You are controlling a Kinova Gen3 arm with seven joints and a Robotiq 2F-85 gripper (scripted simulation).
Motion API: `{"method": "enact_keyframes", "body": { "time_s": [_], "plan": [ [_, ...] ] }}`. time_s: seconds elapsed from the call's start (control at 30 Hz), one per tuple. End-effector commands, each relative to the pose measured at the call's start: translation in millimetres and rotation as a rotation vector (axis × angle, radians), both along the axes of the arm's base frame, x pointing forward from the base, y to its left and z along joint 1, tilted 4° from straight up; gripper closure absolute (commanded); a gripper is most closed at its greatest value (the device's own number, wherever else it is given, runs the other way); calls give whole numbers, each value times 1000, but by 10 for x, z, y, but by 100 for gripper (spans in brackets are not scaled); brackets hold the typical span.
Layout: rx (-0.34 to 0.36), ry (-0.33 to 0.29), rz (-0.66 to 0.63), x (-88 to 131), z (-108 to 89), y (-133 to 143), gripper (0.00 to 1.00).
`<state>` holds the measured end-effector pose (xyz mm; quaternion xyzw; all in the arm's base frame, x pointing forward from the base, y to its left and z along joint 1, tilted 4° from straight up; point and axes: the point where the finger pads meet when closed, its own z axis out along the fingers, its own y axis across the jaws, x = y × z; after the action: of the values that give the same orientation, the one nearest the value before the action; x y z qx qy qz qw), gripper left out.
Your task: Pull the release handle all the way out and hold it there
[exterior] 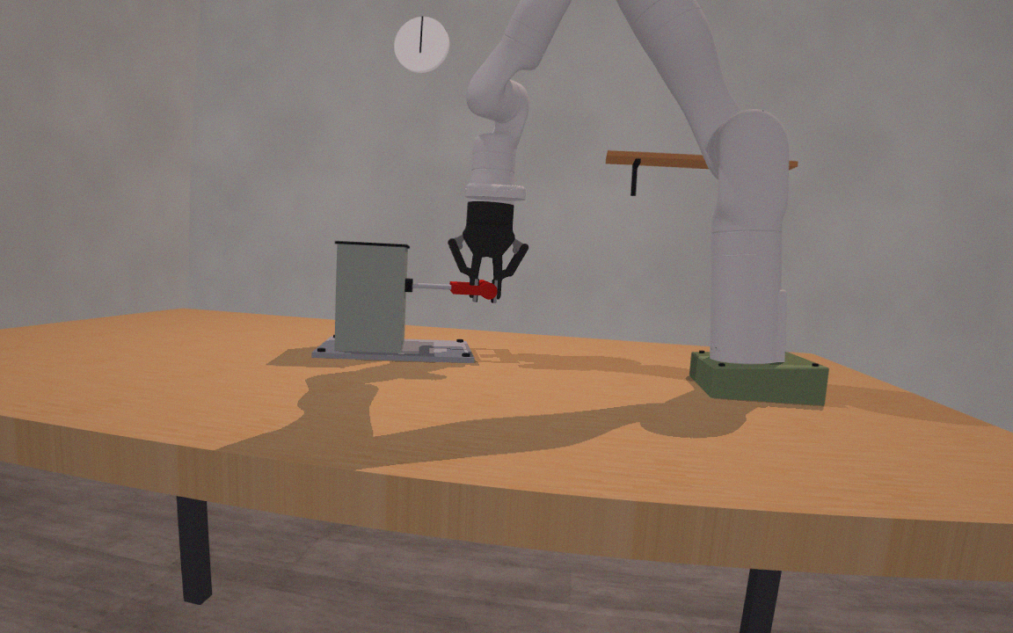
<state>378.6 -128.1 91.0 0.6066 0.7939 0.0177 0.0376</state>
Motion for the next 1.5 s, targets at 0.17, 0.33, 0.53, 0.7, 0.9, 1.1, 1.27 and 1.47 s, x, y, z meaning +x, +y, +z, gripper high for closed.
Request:
{"method": "enact_keyframes", "body": {
  "time_s": [0.17,0.33,0.53,0.7,0.9,1.1,1.27,1.47],
  "plan": [
    [5,18,-2,-138,-16,-20,100],
    [6,19,-1,-138,-17,-16,100],
    [6,19,-1,-138,-17,-15,100],
    [6,19,-1,-138,-18,-15,100],
    [6,19,-1,-138,-18,-15,100],
    [6,19,-1,-138,-18,-15,100],
    [6,19,-1,-138,-18,-15,100],
    [0,9,-6,-176,-11,-66,100]
  ]
}}
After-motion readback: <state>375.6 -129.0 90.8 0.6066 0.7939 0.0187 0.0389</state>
